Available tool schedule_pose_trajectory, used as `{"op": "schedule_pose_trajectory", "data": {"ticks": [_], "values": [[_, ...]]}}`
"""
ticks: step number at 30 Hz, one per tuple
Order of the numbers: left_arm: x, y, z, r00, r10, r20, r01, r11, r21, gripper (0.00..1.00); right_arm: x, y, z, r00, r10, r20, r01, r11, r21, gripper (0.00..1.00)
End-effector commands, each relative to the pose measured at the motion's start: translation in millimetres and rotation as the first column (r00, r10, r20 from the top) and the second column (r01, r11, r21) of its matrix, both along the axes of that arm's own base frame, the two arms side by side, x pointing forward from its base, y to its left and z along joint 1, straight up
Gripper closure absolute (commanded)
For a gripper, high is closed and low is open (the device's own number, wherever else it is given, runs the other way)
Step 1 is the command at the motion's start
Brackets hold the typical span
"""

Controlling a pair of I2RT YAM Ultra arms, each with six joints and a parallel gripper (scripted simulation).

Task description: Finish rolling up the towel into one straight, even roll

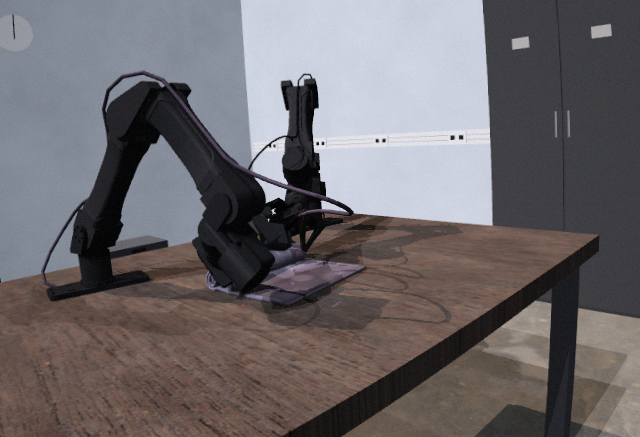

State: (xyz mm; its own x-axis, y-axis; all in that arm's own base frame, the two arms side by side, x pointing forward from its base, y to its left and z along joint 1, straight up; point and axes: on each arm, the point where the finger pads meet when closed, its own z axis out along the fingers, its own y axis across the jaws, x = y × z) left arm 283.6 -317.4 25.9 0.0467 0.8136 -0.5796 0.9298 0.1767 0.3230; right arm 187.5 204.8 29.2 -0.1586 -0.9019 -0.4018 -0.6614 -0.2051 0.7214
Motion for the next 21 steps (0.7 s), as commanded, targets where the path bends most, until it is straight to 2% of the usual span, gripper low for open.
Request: {"op": "schedule_pose_trajectory", "data": {"ticks": [1, 6, 15, 17, 20, 21], "values": [[4.2, -11.3, 7.6, 1.0, -0.014, 0.027, 0.015, 0.999, -0.032, 0.02, 8.1, 3.0, 2.7, 1.0, -0.005, 0.023, 0.004, 0.999, 0.032, 0.73], [5.7, -17.1, 12.9, 1.0, -0.014, 0.027, 0.015, 0.999, -0.032, 0.02, 8.1, 3.0, 2.7, 1.0, -0.005, 0.023, 0.004, 0.999, 0.032, 0.73], [5.7, -17.1, 12.9, 1.0, -0.014, 0.027, 0.015, 0.999, -0.032, 0.4, 8.1, 3.0, 2.7, 1.0, -0.005, 0.023, 0.004, 0.999, 0.032, 0.73], [5.7, -17.1, 12.9, 1.0, -0.014, 0.027, 0.015, 0.999, -0.032, 0.4, 8.1, 3.0, 2.7, 1.0, -0.005, 0.023, 0.004, 0.999, 0.032, 0.73], [5.7, -17.1, 12.9, 1.0, -0.014, 0.027, 0.015, 0.999, -0.032, 0.53, 8.1, 3.0, 2.7, 1.0, -0.005, 0.023, 0.004, 0.999, 0.032, 0.73], [5.7, -17.1, 12.9, 1.0, -0.014, 0.027, 0.015, 0.999, -0.032, 0.54, 8.1, 3.0, 2.7, 1.0, -0.005, 0.023, 0.004, 0.999, 0.032, 0.73]]}}
